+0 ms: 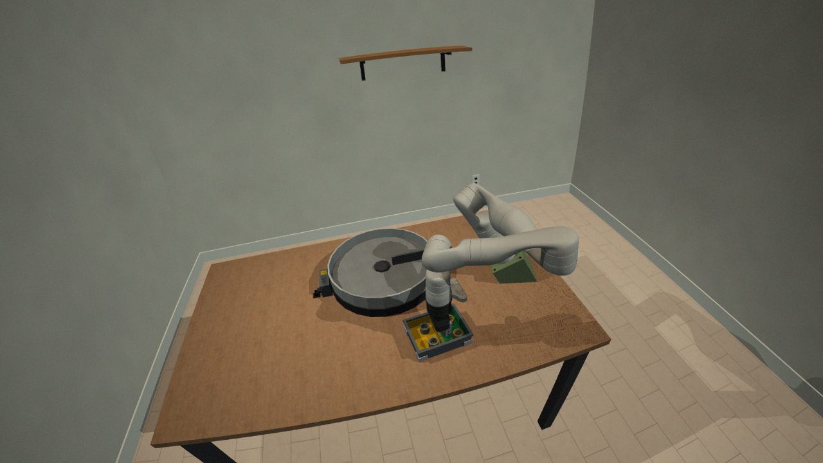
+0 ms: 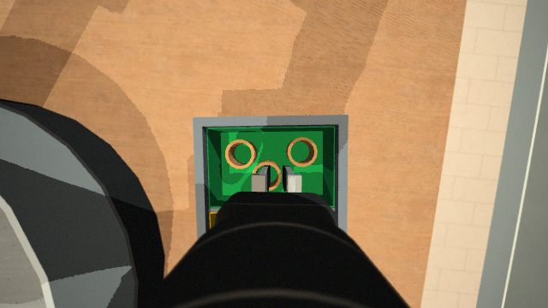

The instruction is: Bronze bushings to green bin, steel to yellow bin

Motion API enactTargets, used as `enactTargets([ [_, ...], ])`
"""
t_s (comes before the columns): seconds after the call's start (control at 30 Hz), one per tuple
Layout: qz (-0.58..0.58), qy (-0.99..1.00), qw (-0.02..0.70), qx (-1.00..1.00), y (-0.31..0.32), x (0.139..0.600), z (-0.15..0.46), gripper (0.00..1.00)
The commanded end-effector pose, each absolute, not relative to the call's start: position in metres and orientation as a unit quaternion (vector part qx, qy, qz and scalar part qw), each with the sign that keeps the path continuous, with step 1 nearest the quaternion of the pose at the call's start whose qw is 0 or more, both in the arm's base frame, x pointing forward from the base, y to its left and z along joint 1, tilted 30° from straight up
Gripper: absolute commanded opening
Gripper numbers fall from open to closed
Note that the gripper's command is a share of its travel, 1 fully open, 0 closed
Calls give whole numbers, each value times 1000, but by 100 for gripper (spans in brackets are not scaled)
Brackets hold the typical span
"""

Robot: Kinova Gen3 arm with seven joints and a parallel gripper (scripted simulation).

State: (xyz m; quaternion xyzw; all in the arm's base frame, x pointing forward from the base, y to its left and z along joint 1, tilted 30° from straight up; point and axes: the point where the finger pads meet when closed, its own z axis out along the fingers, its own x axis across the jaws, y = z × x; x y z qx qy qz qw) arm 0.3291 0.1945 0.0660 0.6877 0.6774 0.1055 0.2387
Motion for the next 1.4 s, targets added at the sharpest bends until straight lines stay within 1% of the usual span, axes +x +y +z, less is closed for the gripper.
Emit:
enactTargets([
  [0.0,106,678,238,688,195,329,66,42],
  [1.37,106,678,238,688,195,329,66,42],
])
